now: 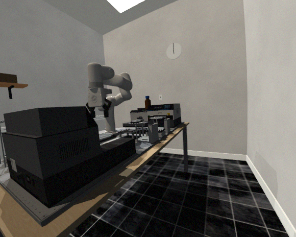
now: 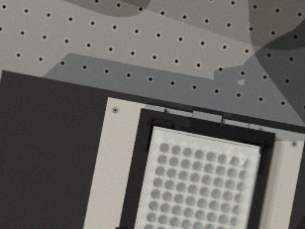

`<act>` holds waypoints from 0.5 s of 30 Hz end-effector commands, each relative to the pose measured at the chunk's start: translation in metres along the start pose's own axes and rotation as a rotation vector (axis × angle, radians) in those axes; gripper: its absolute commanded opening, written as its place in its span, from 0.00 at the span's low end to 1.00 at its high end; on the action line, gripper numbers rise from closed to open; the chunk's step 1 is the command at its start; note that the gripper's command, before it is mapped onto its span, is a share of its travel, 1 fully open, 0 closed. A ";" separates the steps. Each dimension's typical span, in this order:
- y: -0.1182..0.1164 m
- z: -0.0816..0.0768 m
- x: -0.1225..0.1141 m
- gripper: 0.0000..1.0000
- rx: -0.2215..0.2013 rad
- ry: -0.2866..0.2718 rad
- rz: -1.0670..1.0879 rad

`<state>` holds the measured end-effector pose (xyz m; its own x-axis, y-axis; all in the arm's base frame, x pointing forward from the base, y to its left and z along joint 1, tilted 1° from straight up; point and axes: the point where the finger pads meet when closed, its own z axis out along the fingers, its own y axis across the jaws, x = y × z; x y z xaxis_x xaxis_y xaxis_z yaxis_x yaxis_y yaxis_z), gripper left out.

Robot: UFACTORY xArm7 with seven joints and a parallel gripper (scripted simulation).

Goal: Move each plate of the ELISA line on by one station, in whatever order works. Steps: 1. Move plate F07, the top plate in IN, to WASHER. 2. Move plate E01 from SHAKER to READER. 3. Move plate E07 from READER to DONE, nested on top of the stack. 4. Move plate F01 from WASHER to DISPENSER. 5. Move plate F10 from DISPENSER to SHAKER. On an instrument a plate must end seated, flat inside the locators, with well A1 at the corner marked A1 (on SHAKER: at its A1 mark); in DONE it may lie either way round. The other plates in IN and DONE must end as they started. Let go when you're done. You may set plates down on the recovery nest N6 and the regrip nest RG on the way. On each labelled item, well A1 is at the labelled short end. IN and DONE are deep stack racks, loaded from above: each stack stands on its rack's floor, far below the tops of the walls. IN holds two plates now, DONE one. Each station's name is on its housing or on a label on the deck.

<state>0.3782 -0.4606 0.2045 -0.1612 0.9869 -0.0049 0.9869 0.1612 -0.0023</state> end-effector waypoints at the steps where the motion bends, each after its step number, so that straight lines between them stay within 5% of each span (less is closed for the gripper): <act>1: 0.001 -0.002 0.013 1.00 -0.005 -0.013 -0.182; 15: 0.005 -0.002 0.044 1.00 -0.003 -0.014 -0.585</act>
<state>0.3767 -0.4259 0.2040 -0.5688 0.8225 0.0013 0.8225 0.5688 -0.0060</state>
